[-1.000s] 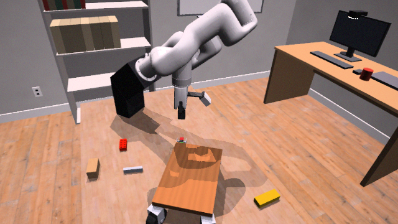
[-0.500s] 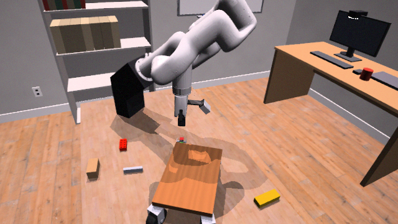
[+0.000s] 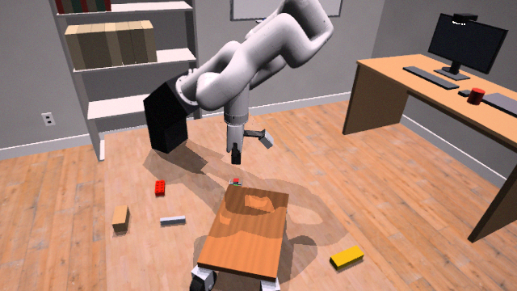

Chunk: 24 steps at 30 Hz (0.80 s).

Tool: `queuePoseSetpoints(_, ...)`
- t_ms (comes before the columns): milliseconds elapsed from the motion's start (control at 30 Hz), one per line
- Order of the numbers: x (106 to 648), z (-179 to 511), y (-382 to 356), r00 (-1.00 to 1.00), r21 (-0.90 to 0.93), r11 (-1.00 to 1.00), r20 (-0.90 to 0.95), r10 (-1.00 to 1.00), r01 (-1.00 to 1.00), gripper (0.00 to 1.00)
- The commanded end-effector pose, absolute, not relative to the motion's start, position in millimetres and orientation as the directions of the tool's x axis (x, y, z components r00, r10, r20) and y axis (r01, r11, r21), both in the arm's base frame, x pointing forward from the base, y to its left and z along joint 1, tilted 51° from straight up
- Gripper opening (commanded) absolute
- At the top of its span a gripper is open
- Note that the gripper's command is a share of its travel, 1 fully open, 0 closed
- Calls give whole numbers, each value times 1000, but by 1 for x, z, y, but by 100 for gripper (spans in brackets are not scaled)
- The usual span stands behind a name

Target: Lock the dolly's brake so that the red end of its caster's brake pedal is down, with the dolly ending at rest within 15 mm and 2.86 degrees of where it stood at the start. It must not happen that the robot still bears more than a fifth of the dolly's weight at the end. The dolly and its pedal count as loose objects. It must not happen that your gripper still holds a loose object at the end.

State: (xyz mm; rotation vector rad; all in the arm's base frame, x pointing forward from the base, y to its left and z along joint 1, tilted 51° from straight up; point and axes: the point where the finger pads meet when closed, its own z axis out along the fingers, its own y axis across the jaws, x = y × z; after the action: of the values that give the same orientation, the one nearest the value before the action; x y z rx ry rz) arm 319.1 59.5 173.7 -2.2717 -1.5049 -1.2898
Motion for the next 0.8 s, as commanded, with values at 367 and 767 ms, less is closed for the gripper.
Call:
queuePoseSetpoints(367, 319, 174, 59, 138, 331, -496, 705, 695, 803, 0)
queuePoseSetpoints(767, 321, 173, 60, 138, 331, -496, 706, 695, 803, 0)
